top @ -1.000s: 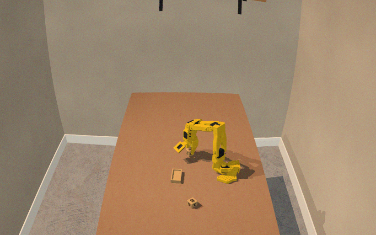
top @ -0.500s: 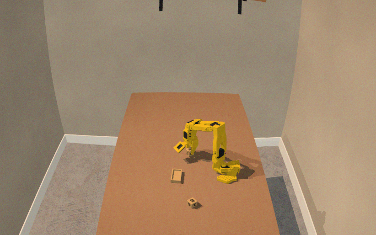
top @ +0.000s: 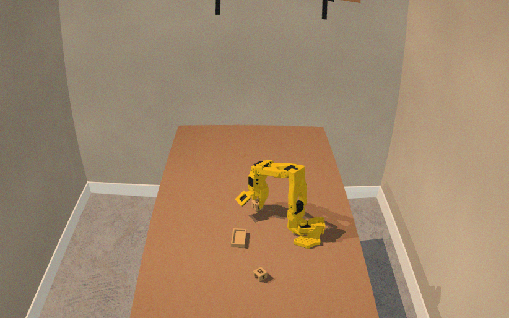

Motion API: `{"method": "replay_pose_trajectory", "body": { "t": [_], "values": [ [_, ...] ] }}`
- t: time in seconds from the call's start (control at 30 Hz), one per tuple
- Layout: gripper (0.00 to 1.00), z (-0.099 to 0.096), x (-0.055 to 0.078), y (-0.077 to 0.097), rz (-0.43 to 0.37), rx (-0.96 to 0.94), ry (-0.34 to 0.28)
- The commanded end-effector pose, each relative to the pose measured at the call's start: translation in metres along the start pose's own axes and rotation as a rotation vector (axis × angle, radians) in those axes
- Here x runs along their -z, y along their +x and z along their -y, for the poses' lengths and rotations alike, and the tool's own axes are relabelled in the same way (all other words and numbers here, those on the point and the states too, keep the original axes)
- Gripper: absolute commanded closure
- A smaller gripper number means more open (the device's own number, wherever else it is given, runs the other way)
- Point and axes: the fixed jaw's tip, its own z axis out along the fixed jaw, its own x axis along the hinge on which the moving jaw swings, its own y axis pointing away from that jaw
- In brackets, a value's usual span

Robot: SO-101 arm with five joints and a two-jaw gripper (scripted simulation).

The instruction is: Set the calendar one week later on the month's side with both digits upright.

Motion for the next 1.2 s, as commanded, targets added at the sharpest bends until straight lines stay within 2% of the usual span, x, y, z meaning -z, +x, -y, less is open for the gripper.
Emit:
{"method": "replay_pose_trajectory", "body": {
  "t": [0.0, 0.5, 0.9, 1.03, 1.17],
  "values": [
    [1.0, 0.009, 0.018, 0.0, 0.013, 0.0, 0.056],
    [1.0, 0.004, 0.051, 0.0, 0.013, 0.0, 0.056],
    [1.0, 0.003, 0.053, -0.002, 0.013, 0.011, 0.056],
    [1.0, 0.001, 0.053, -0.01, 0.013, 0.055, 0.056],
    [1.0, -0.004, 0.053, -0.026, 0.013, 0.141, 0.056]
  ]
}}
